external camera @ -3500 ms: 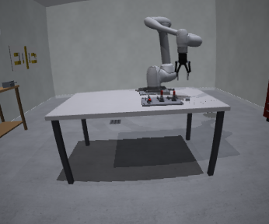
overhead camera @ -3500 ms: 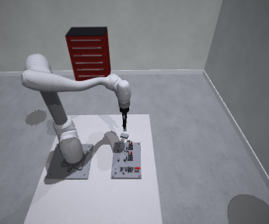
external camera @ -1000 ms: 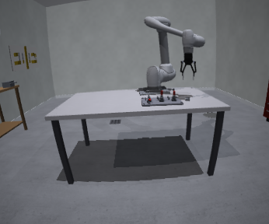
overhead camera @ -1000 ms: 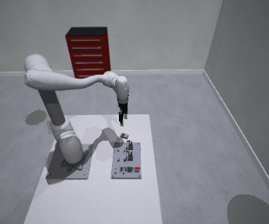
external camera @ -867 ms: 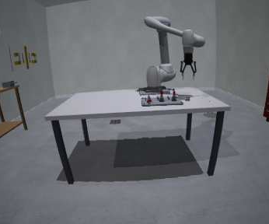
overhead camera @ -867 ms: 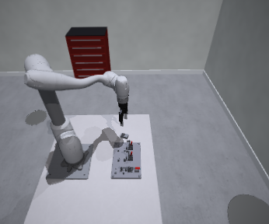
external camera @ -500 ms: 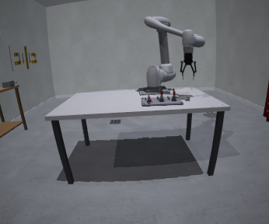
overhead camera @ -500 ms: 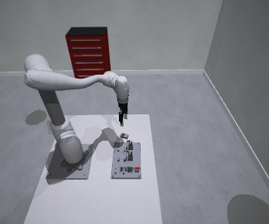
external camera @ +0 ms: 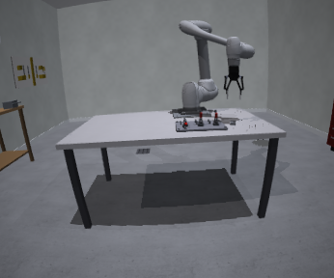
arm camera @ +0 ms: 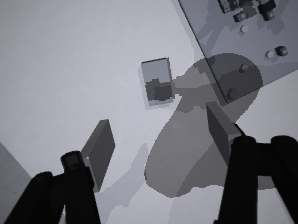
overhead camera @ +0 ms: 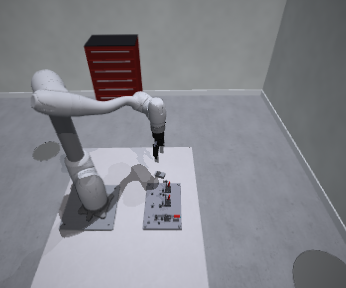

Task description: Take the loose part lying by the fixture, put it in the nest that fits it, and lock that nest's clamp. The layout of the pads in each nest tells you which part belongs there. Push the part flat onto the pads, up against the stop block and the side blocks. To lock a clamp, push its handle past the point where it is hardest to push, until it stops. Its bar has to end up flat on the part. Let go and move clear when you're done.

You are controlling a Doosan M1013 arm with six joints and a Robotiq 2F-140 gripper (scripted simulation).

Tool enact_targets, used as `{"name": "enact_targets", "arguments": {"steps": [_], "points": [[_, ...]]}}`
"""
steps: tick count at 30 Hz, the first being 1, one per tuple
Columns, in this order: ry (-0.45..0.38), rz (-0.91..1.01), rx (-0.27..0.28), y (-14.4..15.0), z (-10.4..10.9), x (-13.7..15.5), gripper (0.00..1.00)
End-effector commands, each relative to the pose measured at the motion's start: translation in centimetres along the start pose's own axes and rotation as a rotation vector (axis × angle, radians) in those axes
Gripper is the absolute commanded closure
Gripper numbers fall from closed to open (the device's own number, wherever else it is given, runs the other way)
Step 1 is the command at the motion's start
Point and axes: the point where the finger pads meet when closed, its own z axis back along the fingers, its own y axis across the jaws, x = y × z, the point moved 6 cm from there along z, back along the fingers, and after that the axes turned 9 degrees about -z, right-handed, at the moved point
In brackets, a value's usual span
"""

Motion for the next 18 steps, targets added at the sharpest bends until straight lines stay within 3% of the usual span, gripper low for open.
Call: {"name": "enact_targets", "arguments": {"steps": [1, 10, 18], "points": [[0.000, 0.000, 0.000, 0.0, 0.0, 0.0, 0.38], [0.000, 0.000, 0.000, 0.0, -0.6, 0.0, 0.38], [0.000, 0.000, 0.000, 0.0, -2.6, 0.0, 0.38]]}}
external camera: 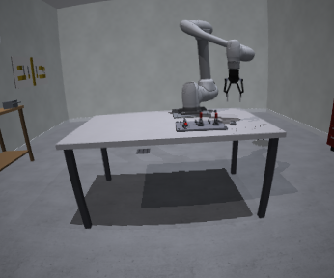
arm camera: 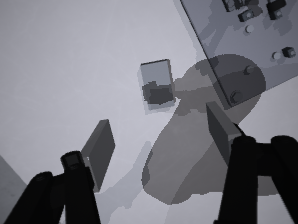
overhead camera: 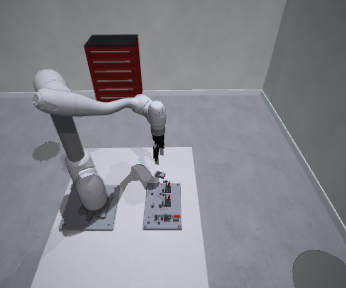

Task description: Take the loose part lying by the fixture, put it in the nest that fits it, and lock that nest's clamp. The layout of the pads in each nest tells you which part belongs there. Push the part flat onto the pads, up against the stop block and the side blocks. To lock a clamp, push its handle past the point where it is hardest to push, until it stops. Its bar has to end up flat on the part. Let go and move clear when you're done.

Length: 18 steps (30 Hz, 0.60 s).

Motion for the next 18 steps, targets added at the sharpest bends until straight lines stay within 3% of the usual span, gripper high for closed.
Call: {"name": "enact_targets", "arguments": {"steps": [1, 18], "points": [[0.000, 0.000, 0.000, 0.0, -0.6, 0.0, 0.38], [0.000, 0.000, 0.000, 0.0, -7.4, 0.0, 0.38]]}}
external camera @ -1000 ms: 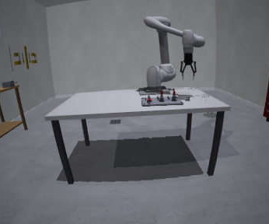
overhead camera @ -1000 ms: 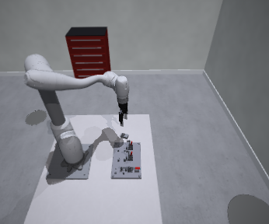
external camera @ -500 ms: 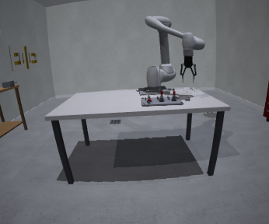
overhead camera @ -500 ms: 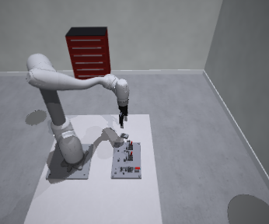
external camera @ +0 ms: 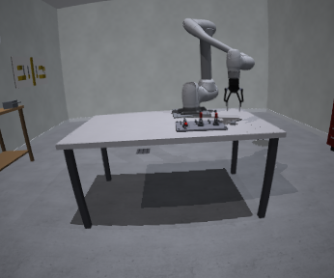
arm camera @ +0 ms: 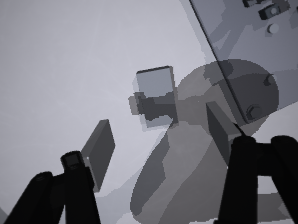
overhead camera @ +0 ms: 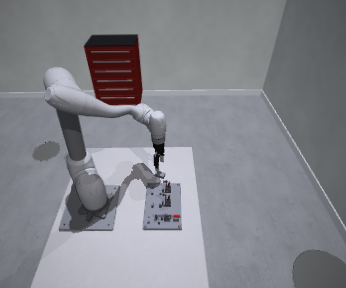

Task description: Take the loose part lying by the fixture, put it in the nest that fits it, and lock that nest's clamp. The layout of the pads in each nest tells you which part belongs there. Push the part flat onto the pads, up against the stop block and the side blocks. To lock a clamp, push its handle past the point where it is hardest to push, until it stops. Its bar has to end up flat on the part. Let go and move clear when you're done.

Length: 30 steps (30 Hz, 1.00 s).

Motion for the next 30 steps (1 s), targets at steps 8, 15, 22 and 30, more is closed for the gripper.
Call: {"name": "enact_targets", "arguments": {"steps": [8, 15, 22, 30], "points": [[0.000, 0.000, 0.000, 0.0, -3.3, 0.0, 0.38], [0.000, 0.000, 0.000, 0.0, -5.1, 0.0, 0.38], [0.000, 0.000, 0.000, 0.0, -5.8, 0.0, 0.38], [0.000, 0.000, 0.000, 0.0, -6.1, 0.0, 0.38]]}}
